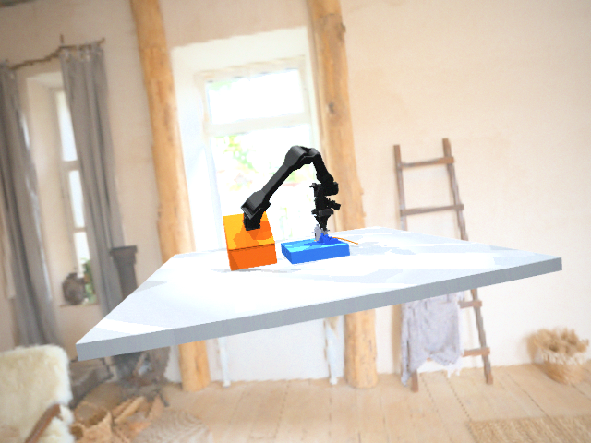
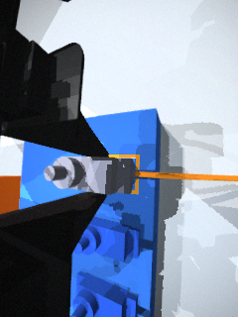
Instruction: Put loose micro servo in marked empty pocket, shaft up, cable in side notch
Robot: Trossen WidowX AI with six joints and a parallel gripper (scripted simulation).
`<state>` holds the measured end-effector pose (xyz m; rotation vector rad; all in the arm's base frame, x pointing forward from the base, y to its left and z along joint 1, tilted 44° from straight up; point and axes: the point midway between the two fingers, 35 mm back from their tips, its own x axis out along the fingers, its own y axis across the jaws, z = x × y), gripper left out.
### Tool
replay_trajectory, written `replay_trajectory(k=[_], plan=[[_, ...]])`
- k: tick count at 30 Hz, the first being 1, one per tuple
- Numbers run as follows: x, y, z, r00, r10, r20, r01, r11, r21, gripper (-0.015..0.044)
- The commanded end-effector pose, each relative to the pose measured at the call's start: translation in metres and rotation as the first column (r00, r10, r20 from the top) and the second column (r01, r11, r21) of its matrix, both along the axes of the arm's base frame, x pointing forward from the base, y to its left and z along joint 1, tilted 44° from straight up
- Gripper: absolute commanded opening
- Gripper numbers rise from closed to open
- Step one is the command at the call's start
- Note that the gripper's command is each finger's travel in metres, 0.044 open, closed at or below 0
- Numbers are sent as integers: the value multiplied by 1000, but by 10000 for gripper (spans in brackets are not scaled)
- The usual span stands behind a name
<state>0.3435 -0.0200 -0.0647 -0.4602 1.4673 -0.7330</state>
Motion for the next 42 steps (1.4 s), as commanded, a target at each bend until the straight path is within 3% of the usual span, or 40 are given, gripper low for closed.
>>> replay_trajectory(k=[1, 42], plan=[[0, -3, -2, 1000, 3, -3, -3, 1000, -2, 0], [-2, -28, -28, 1000, 3, -3, -3, 1000, -4, 0]])
